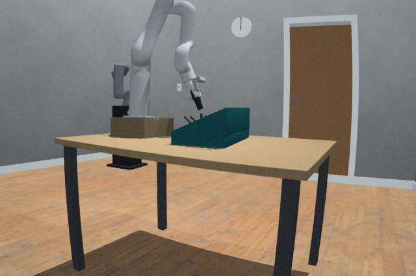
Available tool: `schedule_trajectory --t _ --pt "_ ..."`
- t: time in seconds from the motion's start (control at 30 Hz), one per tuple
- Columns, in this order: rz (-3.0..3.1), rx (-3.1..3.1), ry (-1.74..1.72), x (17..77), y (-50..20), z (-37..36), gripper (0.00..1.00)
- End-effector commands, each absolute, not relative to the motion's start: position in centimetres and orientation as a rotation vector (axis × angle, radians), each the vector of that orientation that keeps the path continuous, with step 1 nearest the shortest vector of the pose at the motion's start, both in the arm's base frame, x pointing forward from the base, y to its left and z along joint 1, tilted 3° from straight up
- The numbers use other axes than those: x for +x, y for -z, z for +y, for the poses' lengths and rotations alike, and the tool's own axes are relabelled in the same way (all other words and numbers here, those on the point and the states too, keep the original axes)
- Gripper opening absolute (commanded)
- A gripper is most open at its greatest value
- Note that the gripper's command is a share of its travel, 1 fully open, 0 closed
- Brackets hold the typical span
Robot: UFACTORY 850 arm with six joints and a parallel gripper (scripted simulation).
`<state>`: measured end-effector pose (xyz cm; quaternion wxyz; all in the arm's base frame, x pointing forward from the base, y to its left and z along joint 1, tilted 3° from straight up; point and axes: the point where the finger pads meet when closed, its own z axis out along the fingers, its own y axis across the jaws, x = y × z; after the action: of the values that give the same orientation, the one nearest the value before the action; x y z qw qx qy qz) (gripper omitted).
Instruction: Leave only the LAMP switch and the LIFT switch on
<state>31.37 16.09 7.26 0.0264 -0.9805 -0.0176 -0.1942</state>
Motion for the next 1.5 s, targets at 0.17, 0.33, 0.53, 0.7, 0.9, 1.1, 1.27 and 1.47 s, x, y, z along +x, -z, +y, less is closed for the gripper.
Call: schedule_trajectory --t 0.17,0.33,0.53,0.7,0.9,1.1,1.27,1.47 --pt "-0.055 -3.025 0.604 32.8 -4.1 16.4 0.0" --pt "-0.055 -3.025 0.604 33.3 -3.0 16.5 0.0" --pt "-0.055 -3.025 0.604 33.7 -1.9 16.6 0.0" --pt "-0.055 -3.025 0.604 33.9 -1.5 16.6 0.0" --pt "-0.055 -3.025 0.604 33.9 -1.5 16.6 0.0" --pt "-0.055 -3.025 0.604 33.9 -1.5 16.6 0.0" --pt "-0.055 -3.025 0.604 33.9 -1.5 16.6 0.0" --pt "-0.055 -3.025 0.604 34.0 -1.5 16.6 0.0"
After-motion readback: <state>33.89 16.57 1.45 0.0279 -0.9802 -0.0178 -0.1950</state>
